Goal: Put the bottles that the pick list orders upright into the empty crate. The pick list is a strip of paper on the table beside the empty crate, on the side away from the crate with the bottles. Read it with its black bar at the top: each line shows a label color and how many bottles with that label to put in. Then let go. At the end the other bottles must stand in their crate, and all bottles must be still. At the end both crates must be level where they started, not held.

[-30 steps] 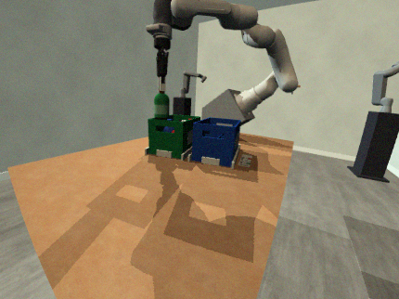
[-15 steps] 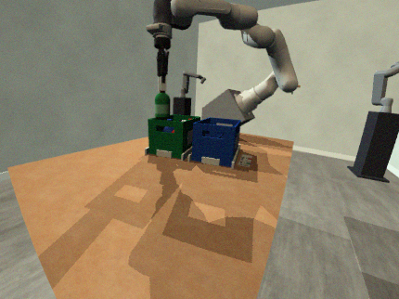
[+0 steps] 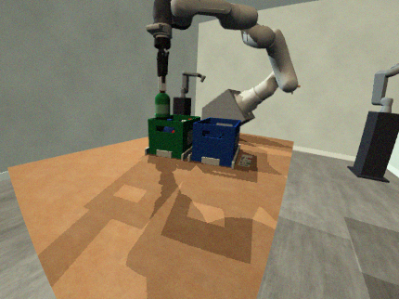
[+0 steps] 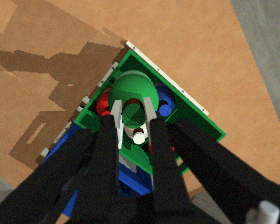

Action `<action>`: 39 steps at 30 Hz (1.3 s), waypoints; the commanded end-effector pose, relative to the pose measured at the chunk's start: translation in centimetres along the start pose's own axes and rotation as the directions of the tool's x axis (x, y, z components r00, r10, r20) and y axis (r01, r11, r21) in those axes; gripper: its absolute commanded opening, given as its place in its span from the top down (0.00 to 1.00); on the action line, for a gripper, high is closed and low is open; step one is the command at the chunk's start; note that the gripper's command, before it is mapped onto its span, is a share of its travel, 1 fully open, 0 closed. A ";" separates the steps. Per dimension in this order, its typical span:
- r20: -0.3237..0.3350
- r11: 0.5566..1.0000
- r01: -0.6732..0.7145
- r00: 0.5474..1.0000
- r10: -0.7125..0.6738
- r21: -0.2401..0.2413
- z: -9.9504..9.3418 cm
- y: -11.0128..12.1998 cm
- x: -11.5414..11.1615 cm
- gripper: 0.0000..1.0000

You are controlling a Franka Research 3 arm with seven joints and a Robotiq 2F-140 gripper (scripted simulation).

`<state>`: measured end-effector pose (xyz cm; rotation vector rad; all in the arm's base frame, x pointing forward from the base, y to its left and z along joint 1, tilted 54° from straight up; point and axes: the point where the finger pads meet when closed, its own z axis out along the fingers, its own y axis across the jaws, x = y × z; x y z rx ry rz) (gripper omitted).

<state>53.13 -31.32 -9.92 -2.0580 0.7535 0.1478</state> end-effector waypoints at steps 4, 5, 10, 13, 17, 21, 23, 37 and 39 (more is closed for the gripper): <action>-0.011 1.000 -0.004 1.000 0.004 -0.004 -0.7 0.1 0.2 1.00; -0.011 1.000 -0.004 1.000 0.004 -0.004 -0.7 0.1 0.2 1.00; -0.011 1.000 -0.004 1.000 0.004 -0.004 -0.7 0.1 0.2 1.00; -0.011 1.000 -0.004 1.000 0.004 -0.004 -0.7 0.1 0.2 1.00; -0.011 1.000 -0.004 1.000 0.004 -0.004 -0.7 0.1 -0.2 1.00; -0.011 1.000 -0.004 1.000 0.004 -0.004 -0.7 0.0 -0.6 1.00; -0.011 1.000 -0.004 1.000 0.004 -0.004 -0.7 -0.1 -1.0 1.00; -0.011 1.000 -0.004 1.000 0.004 -0.004 -0.7 -0.4 -3.4 1.00; -0.011 1.000 -0.004 1.000 0.004 -0.004 -0.7 -0.5 -3.8 1.00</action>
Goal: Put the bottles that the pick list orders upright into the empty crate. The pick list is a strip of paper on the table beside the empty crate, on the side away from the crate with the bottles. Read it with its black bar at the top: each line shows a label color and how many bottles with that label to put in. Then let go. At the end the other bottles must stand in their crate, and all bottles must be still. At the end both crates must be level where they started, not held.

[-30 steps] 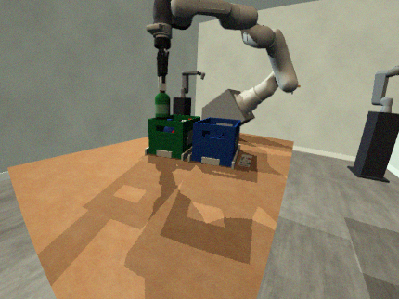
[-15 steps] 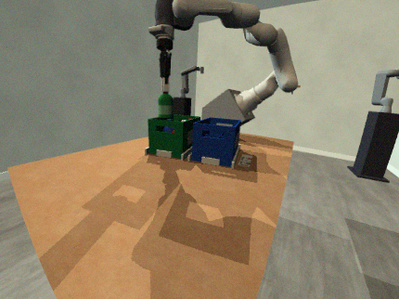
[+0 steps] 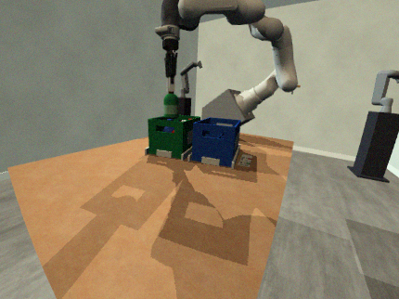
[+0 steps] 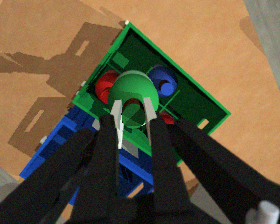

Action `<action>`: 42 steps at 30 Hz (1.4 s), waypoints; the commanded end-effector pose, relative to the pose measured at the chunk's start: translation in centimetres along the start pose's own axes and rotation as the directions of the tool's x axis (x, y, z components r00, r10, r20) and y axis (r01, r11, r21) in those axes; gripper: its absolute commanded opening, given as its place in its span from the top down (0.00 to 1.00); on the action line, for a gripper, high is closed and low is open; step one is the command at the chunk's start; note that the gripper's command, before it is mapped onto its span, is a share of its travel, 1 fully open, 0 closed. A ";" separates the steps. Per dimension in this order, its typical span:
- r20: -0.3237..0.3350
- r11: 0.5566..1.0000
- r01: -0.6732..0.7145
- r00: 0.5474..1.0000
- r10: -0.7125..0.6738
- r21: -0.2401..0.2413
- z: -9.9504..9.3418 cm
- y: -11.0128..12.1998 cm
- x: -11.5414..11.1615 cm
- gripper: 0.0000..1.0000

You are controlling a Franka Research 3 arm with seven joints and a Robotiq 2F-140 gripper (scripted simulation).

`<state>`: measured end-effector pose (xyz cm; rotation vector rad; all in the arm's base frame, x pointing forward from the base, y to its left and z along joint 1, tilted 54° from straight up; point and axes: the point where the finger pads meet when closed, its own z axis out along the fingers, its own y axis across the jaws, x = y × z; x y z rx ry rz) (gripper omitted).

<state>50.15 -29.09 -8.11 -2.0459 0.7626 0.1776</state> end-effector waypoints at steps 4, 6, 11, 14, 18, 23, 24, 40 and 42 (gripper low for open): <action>-0.029 1.000 0.016 0.999 -0.016 -0.005 -0.9 -0.1 -0.5 1.00; -0.029 1.000 0.016 0.999 -0.016 -0.005 -0.9 -0.1 -0.9 1.00; -0.029 1.000 0.016 0.999 -0.016 -0.005 -0.8 -0.2 -1.9 1.00; -0.029 1.000 0.016 0.999 -0.016 -0.005 -0.8 -0.3 -2.3 1.00; -0.029 1.000 0.016 0.999 -0.016 -0.005 -0.8 -0.4 -2.9 1.00; -0.029 1.000 0.016 0.999 -0.016 -0.005 -0.8 -0.5 -3.9 1.00; -0.029 1.000 0.016 0.999 -0.016 -0.005 -0.8 -0.5 -4.0 1.00; -0.029 1.000 0.016 0.999 -0.016 -0.005 -0.7 -0.9 -6.8 1.00; -0.029 1.000 0.016 0.999 -0.016 -0.005 -0.7 -0.9 -7.2 1.00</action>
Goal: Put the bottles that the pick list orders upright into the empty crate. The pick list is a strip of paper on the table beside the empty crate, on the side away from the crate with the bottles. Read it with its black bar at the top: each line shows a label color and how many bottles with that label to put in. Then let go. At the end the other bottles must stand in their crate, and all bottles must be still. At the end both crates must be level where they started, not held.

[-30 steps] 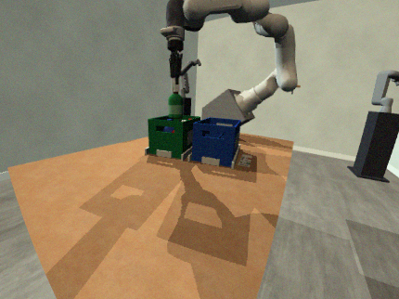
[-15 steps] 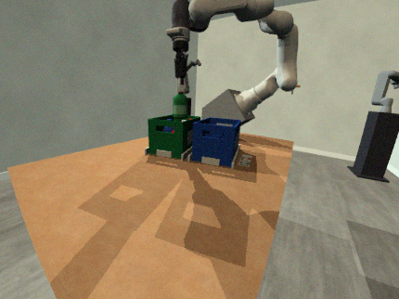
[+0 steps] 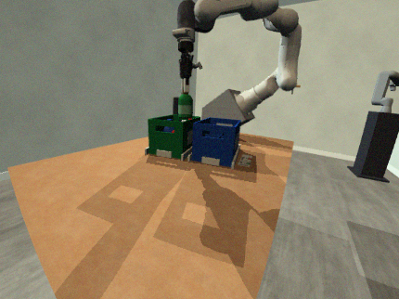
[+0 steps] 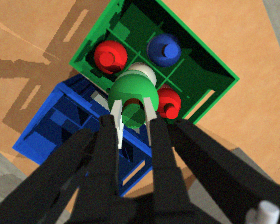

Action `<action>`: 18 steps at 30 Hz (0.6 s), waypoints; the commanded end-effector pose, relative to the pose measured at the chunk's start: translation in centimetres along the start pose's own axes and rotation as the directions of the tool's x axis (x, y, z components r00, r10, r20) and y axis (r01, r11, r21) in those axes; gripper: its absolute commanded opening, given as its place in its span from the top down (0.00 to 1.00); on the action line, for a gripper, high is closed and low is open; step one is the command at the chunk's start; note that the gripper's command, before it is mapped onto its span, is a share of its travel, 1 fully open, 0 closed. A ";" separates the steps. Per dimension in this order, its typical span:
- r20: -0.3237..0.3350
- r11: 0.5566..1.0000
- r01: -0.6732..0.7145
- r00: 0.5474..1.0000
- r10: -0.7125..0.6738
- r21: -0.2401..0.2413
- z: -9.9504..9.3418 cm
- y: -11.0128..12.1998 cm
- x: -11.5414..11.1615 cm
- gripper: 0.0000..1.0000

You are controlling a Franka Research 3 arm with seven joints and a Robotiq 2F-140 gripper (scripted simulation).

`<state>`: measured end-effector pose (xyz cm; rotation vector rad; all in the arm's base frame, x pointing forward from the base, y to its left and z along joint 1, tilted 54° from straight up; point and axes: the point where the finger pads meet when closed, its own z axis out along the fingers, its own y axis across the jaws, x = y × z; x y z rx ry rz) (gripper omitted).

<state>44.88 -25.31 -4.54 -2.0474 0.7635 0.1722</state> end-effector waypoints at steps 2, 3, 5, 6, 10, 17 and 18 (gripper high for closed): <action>-0.025 1.000 0.014 1.000 -0.014 -0.005 -0.8 0.0 -0.3 1.00; -0.025 1.000 0.014 1.000 -0.014 -0.005 -0.8 0.0 -0.5 1.00; -0.025 1.000 0.014 1.000 -0.014 -0.005 -0.8 -0.1 -0.9 1.00; -0.025 1.000 0.014 1.000 -0.014 -0.005 -0.8 -0.1 -0.9 1.00; -0.025 1.000 0.014 1.000 -0.014 -0.005 -0.8 -0.2 -1.5 1.00; -0.025 1.000 0.014 1.000 -0.014 -0.005 -0.7 -0.3 -2.9 1.00; -0.025 1.000 0.014 1.000 -0.014 -0.005 -0.7 -0.4 -3.1 1.00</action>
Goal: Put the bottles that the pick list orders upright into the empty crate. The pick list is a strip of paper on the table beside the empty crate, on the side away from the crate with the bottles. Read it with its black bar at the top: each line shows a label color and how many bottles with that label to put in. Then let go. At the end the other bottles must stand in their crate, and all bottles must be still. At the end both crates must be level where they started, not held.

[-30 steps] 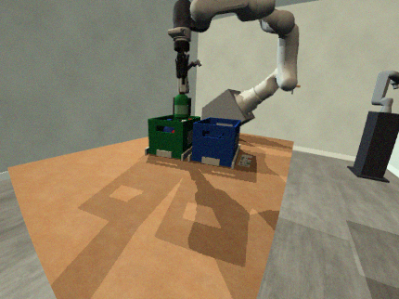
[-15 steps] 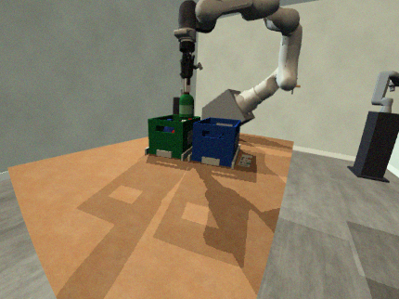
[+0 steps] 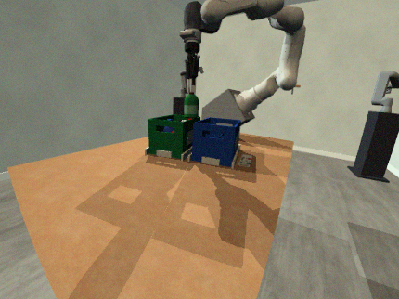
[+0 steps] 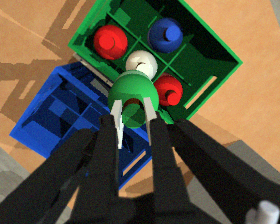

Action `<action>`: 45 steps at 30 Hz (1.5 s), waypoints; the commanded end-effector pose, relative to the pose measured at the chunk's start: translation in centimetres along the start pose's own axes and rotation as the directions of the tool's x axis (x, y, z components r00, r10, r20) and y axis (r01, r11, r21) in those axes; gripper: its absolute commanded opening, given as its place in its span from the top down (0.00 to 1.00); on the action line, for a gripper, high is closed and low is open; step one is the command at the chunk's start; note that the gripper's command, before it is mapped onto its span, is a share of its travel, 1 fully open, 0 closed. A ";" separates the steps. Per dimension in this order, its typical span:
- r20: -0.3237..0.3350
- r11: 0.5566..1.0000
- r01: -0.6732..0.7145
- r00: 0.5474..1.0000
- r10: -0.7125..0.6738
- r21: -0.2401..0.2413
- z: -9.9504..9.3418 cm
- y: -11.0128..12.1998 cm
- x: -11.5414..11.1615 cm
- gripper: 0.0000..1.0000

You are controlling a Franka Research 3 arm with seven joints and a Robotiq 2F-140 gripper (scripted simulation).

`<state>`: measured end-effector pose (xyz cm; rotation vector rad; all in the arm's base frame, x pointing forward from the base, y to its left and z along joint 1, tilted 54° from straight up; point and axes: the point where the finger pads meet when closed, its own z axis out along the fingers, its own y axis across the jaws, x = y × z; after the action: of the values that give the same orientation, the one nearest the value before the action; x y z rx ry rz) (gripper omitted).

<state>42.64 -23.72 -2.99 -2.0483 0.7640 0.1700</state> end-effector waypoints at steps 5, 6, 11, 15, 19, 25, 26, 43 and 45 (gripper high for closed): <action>-0.023 1.000 0.013 1.000 -0.013 -0.005 -0.7 0.0 -0.7 1.00; -0.023 1.000 0.013 1.000 -0.013 -0.005 -0.7 0.0 -0.7 1.00; -0.023 1.000 0.013 1.000 -0.013 -0.005 -0.7 -0.2 -1.7 1.00; -0.023 1.000 0.013 1.000 -0.013 -0.005 -0.7 -0.3 -2.5 1.00; -0.023 1.000 0.013 1.000 -0.013 -0.005 -0.7 -0.4 -3.3 1.00; -0.023 1.000 0.013 1.000 -0.013 -0.005 -0.6 -0.5 -4.1 1.00; -0.023 1.000 0.013 1.000 -0.013 -0.005 -0.6 -0.5 -4.3 1.00; -0.023 1.000 0.013 1.000 -0.013 -0.005 -0.6 -0.9 -7.3 1.00; -0.023 1.000 0.013 1.000 -0.013 -0.005 -0.6 -1.0 -7.7 1.00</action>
<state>37.12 -19.83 0.75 -2.0504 0.7657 0.1654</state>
